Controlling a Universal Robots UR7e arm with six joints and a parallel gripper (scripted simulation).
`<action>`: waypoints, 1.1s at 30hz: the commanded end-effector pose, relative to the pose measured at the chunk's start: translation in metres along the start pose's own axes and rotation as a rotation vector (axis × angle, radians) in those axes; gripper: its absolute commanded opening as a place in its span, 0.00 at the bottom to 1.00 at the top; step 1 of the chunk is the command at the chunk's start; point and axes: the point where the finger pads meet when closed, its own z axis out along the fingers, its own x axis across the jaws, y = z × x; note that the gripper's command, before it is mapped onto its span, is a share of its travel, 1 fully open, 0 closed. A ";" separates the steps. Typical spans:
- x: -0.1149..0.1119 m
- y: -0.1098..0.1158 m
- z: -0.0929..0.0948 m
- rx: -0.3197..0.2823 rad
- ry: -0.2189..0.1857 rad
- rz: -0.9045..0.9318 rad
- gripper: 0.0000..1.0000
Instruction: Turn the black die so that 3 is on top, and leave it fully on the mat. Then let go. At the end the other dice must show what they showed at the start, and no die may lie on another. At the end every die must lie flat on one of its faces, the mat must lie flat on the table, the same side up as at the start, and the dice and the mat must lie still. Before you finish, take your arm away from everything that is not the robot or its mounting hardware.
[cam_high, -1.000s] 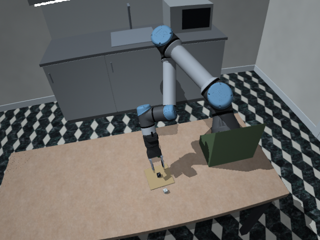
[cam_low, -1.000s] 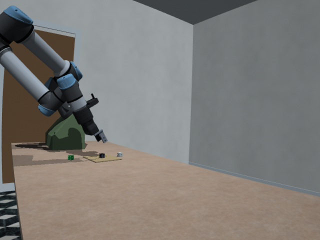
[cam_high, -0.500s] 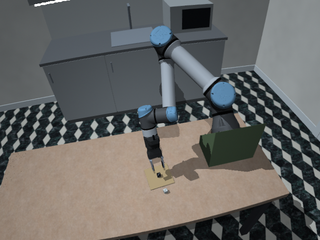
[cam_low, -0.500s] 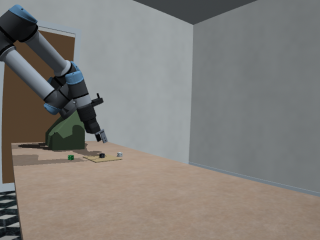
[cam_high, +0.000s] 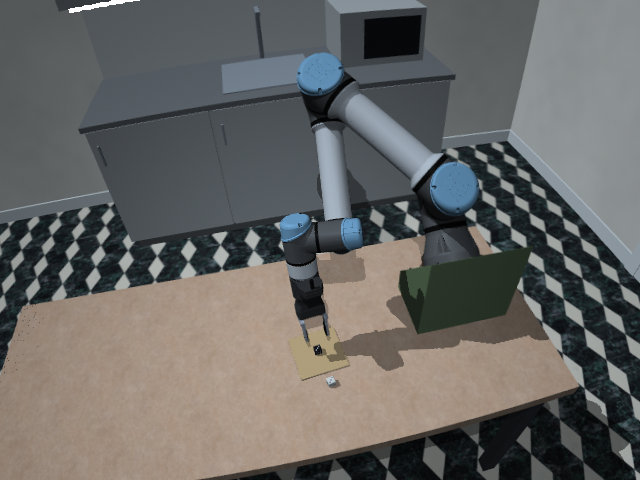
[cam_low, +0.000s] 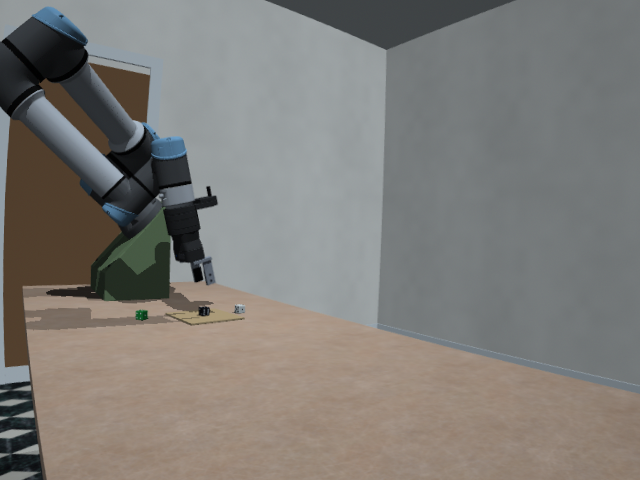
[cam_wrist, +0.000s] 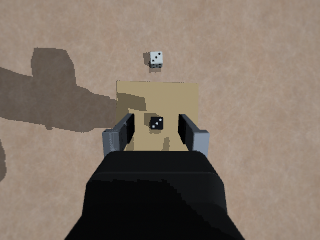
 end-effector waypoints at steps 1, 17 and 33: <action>0.000 0.000 0.000 -0.011 0.000 0.001 1.00; 0.000 -0.004 0.000 -0.256 0.000 0.001 1.00; 0.000 -0.004 0.000 -0.261 0.001 0.001 1.00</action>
